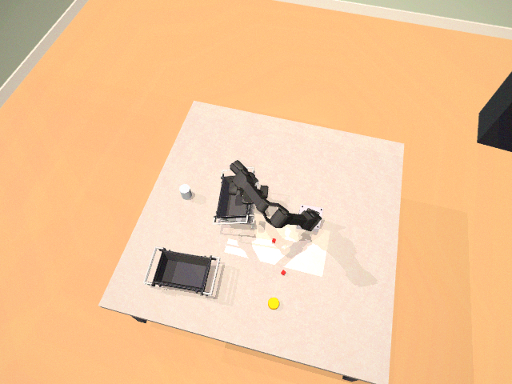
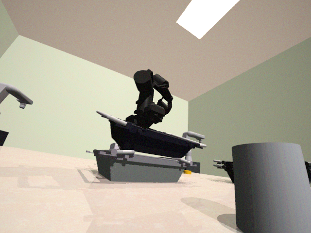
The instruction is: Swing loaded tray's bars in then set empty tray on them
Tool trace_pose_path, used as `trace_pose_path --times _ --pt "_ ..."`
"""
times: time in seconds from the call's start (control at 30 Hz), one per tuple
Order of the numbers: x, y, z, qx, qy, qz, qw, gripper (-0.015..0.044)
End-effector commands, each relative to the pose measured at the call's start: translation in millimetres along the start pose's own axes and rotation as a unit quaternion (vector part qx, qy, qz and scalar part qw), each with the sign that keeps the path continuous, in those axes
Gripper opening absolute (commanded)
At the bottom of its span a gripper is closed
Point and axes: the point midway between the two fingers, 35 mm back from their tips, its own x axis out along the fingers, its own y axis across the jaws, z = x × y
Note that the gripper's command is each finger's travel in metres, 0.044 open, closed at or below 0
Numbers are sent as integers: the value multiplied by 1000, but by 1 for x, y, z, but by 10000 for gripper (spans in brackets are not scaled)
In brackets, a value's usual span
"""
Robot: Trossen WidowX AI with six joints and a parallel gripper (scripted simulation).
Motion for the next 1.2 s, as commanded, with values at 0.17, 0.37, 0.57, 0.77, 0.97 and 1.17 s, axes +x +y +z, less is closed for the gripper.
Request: trace_pose_path --times 0.17,0.37,0.57,0.77,0.97,1.17 --pt "9 7 -2 0 1 8 1000 0" --pt "9 8 -2 0 1 8 1000 0" --pt "9 8 -2 0 1 8 1000 0" --pt "9 8 -2 0 1 8 1000 0" --pt "9 8 -2 0 1 8 1000 0" --pt "9 8 -2 0 1 8 1000 0"
